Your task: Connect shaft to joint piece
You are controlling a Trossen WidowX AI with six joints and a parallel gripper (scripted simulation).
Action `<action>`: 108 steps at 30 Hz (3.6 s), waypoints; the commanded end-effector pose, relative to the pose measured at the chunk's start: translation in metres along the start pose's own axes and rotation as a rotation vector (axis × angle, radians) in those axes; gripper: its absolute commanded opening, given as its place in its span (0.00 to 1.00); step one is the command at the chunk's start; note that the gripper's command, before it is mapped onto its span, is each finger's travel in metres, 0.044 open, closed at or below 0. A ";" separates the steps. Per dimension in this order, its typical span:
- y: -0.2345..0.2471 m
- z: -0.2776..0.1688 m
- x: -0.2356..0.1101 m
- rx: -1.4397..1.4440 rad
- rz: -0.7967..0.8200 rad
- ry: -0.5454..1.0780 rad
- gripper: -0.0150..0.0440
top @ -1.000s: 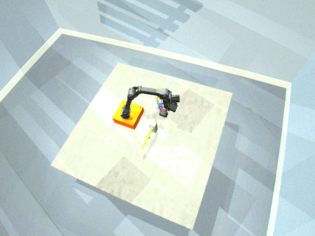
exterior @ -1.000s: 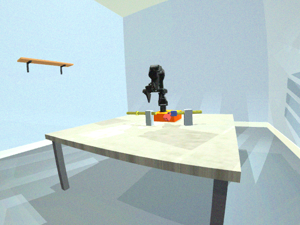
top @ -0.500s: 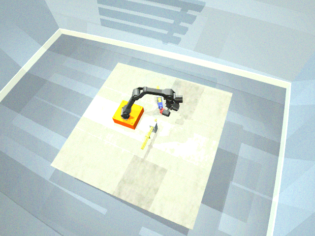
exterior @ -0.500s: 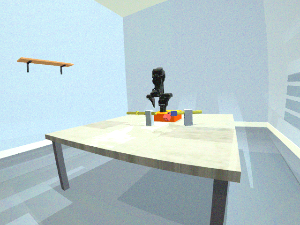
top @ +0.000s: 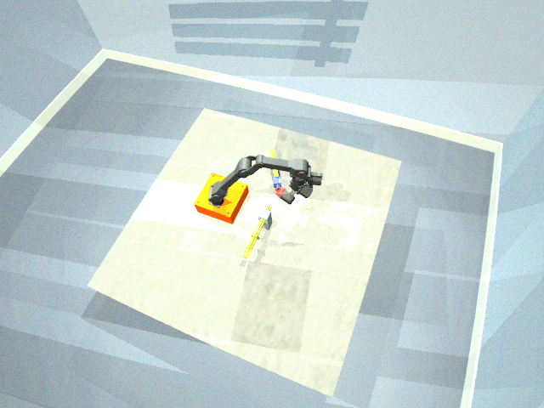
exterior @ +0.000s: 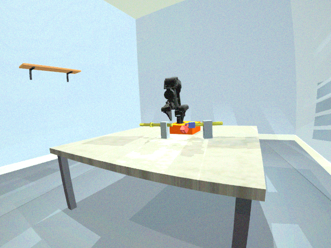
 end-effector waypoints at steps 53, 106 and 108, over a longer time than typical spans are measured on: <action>0.014 -0.042 0.097 0.067 0.021 0.065 1.00; 0.016 -0.048 0.127 0.067 0.022 0.067 0.56; 0.016 -0.048 0.127 0.067 0.022 0.067 0.56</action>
Point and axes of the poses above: the point midway between the two fingers, 35 mm back from their tips, its own x axis out along the fingers, its own y axis across the jaws, z = x × y, the point moved 1 cm from there along -x, back along the fingers, and after that the axes turned 13 degrees about -x, right-handed, at the moved point
